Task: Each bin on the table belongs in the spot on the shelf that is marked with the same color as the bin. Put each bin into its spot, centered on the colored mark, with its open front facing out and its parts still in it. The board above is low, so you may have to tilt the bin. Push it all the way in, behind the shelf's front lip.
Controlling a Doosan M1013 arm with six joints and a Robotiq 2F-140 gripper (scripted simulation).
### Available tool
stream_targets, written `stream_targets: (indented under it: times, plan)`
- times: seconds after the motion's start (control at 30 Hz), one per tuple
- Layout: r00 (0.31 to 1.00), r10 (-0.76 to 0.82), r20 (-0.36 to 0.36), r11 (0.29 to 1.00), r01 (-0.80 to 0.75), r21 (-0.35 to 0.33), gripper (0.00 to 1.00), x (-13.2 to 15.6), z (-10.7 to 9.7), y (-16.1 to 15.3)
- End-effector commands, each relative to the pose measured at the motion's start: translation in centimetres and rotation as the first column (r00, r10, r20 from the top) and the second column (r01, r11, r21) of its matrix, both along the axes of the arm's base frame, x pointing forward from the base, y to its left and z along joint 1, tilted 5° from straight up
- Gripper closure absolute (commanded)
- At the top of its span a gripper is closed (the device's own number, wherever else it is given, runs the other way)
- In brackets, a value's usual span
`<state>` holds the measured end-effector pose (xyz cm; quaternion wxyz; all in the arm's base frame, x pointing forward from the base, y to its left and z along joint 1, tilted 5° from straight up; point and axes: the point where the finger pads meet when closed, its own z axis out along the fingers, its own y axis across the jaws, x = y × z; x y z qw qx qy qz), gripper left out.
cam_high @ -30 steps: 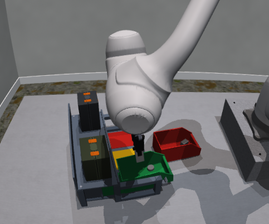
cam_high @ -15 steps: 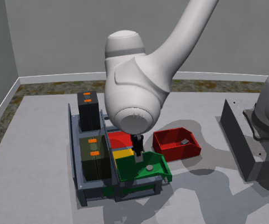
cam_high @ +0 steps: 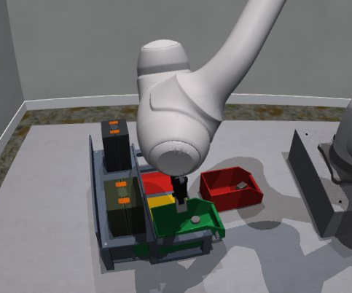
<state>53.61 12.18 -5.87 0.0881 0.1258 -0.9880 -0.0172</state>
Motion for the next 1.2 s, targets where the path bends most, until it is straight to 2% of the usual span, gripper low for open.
stream_targets:
  times: [0.0,1.17]
  plan:
    - [1.0,0.0,0.0,1.0,0.0,0.0,0.9,0.0,0.01,0.0]
    - [1.0,-0.002,0.03,1.0,0.002,0.008,0.9,-0.15,-0.2,-0.02]
